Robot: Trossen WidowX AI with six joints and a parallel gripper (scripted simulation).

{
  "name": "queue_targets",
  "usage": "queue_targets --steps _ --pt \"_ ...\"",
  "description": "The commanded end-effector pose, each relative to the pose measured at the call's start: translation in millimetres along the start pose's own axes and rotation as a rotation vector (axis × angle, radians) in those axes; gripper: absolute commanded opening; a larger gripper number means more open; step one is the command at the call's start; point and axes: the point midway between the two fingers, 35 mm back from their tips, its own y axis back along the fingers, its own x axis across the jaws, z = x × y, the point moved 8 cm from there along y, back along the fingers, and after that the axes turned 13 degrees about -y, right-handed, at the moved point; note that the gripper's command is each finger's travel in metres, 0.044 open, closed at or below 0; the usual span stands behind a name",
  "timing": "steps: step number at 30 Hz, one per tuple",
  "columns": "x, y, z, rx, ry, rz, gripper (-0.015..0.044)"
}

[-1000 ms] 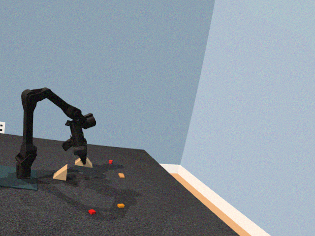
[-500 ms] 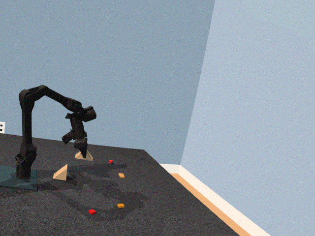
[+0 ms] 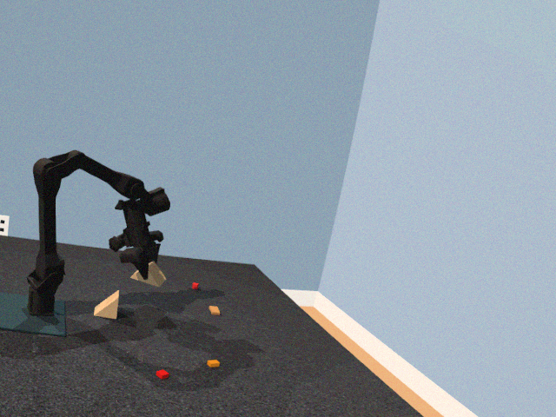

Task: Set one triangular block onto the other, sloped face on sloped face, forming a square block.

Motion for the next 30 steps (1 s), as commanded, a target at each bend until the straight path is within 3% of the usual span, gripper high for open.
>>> queue_targets --steps 1,30 --pt "0.2 0.1 0.1 -0.001 -0.127 -0.003 0.0" --pt "1.5 0.0 0.4 -0.011 -1.13 -0.006 0.0"
